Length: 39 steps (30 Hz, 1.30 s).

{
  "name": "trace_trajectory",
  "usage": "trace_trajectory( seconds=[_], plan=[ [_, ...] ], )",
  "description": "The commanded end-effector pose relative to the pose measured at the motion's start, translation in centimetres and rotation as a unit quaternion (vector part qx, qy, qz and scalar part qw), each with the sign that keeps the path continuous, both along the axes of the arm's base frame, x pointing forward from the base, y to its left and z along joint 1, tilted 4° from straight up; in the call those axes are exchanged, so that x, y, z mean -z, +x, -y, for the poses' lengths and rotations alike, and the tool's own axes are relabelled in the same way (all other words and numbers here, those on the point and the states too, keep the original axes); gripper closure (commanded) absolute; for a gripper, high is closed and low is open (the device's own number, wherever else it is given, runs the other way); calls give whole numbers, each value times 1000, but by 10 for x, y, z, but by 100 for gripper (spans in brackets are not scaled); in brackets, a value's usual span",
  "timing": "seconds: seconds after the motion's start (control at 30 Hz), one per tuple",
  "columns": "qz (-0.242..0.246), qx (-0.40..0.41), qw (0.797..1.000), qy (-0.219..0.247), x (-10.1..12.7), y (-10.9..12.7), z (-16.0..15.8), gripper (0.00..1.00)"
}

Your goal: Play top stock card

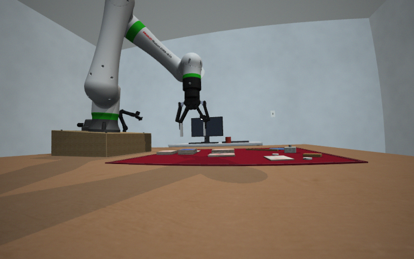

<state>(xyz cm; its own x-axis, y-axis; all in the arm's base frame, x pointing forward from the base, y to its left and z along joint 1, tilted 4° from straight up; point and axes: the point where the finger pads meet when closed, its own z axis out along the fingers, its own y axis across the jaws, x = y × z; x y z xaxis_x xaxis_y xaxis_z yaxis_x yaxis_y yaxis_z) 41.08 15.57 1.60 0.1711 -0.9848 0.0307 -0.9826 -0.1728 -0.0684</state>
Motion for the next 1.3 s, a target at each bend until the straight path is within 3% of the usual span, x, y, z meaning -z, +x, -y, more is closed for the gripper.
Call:
trace_trajectory(
  seconds=[0.0,0.77,1.27],
  plan=[
    [0,0,1000,0,1,0,0,50],
    [0,0,1000,0,41,3,0,50],
    [0,0,1000,0,53,4,0,50]
  ],
)
